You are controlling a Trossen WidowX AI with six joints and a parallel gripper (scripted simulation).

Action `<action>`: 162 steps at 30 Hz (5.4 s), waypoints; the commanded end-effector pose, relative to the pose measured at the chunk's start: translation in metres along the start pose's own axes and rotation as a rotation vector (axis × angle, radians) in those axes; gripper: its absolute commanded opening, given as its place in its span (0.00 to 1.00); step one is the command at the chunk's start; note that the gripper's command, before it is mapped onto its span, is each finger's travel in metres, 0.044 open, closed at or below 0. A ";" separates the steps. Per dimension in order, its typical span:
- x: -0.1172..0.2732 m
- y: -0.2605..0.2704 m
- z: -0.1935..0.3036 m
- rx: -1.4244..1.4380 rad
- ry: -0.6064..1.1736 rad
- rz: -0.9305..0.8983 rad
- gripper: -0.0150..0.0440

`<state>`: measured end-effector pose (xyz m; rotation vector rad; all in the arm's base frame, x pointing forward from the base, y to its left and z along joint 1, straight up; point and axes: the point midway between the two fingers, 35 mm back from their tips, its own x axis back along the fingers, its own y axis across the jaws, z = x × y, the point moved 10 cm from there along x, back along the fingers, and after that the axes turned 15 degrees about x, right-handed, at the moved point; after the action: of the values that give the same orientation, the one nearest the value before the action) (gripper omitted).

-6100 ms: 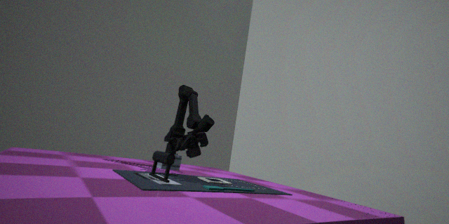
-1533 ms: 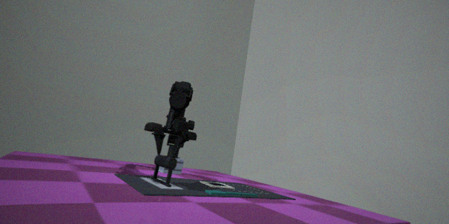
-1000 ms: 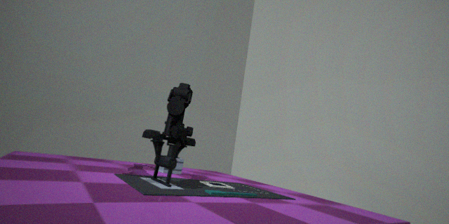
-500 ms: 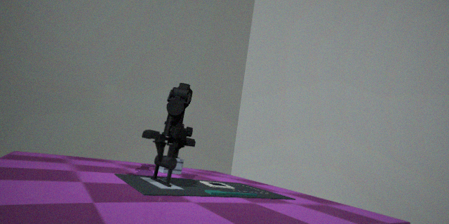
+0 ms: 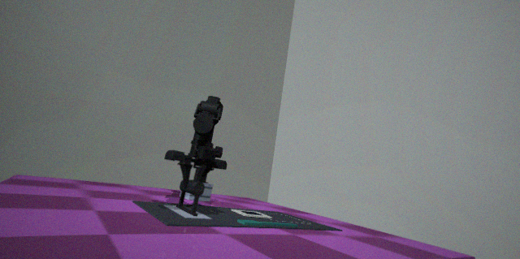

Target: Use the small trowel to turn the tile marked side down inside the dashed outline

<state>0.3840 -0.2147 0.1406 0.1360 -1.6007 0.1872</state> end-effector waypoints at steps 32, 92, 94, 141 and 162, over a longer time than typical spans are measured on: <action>-0.001 0.000 0.000 -1.046 0.000 -0.004 0.47; 0.044 0.002 0.002 -0.842 0.001 -0.004 0.71; 0.044 0.002 0.002 -0.773 0.000 -0.004 0.71; 0.044 -0.001 0.000 0.862 -0.002 -0.003 0.71; 0.044 -0.002 -0.001 1.593 -0.004 -0.001 0.71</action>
<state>0.3829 -0.2148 0.1838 1.2418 -1.1676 1.3221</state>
